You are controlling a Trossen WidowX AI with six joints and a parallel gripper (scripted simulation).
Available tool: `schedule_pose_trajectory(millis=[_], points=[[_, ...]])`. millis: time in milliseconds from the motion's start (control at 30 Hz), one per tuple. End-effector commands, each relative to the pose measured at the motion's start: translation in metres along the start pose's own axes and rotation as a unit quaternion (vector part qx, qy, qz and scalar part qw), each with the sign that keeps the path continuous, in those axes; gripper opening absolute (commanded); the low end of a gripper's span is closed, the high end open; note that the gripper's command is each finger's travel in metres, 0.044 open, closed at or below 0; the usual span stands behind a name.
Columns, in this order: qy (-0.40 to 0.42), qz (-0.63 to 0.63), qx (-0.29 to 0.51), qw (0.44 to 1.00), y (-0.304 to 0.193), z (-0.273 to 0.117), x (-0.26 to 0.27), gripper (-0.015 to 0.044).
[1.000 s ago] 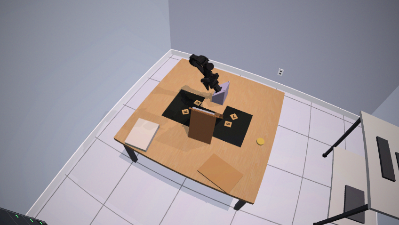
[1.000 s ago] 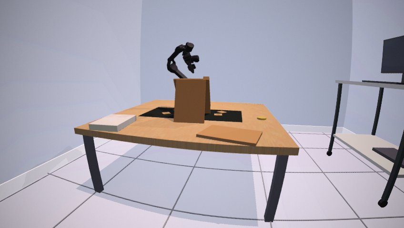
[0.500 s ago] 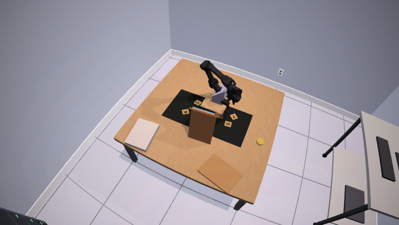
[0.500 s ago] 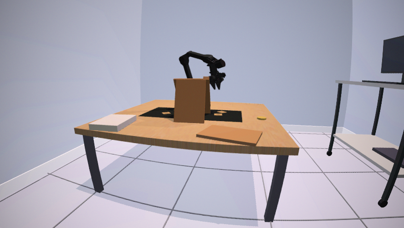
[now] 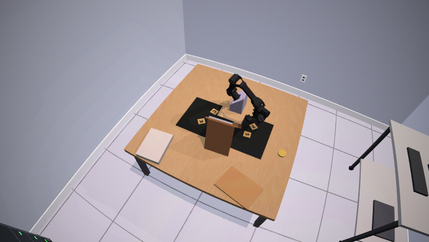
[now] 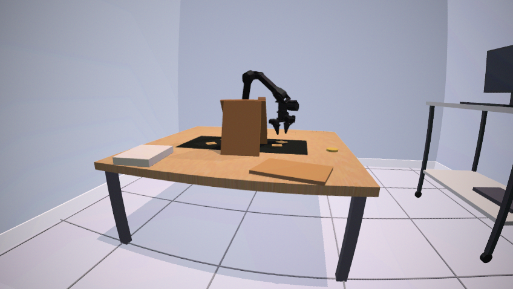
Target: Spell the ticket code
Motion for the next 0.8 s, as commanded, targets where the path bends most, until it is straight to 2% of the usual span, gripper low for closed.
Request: schedule_pose_trajectory(millis=[0, 267, 767], points=[[-0.001, 0.008, -0.003, 1.0, 0.002, 0.001, -0.001, 0.034], [-0.001, 0.008, -0.003, 1.0, 0.003, 0.033, -0.002, 0.034], [-0.002, 0.008, -0.003, 1.0, 0.003, 0.037, -0.004, 0.034]])
Point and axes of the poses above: the point midway between the two fingers, 35 mm back from their tips, its own z axis out along the fingers, its own x axis across the jaws, y = z × x, the point moved 6 cm from there along -z, back along the fingers, and after that the axes turned 4 degrees about -z, right-handed, at the moved point
